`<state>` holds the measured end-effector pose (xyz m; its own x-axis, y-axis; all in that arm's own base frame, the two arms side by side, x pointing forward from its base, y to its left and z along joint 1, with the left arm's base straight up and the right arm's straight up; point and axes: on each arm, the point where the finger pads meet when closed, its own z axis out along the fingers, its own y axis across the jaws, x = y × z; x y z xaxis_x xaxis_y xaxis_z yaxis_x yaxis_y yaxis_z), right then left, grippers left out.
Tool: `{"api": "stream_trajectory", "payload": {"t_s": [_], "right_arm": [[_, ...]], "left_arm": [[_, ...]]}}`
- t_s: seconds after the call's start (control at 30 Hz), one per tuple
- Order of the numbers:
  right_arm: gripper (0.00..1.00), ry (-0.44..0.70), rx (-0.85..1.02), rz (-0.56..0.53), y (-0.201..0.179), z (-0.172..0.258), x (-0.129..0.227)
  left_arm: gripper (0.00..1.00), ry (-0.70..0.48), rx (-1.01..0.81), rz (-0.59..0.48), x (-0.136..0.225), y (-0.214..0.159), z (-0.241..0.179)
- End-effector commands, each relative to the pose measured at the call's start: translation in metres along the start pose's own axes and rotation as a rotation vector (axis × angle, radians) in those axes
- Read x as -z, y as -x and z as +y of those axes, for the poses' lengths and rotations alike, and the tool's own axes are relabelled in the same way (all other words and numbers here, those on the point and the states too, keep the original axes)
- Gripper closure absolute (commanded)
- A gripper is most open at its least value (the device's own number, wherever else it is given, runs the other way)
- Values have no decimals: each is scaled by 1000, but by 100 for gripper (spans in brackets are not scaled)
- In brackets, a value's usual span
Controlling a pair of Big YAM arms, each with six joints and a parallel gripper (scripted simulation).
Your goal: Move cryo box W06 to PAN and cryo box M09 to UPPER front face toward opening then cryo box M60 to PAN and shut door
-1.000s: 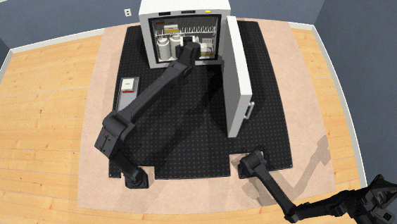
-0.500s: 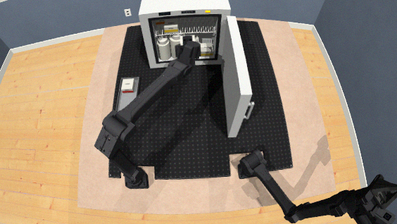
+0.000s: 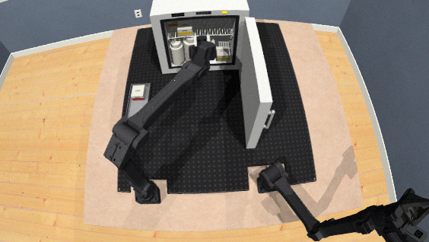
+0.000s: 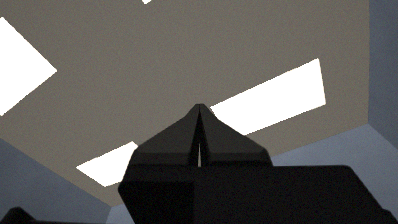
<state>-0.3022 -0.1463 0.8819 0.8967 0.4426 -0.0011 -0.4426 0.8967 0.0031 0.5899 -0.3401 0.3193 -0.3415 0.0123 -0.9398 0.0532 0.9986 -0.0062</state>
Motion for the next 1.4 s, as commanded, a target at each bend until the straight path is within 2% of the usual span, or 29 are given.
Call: {"api": "stream_trajectory", "payload": {"t_s": [0.0,1.37], "right_arm": [[100,3,11,31,-14,0,-3],[100,3,11,31,-14,0,-3]], "left_arm": [[23,-4,13,-42,-9,36,-3],[23,-8,9,-44,-67,57,-2]]}}
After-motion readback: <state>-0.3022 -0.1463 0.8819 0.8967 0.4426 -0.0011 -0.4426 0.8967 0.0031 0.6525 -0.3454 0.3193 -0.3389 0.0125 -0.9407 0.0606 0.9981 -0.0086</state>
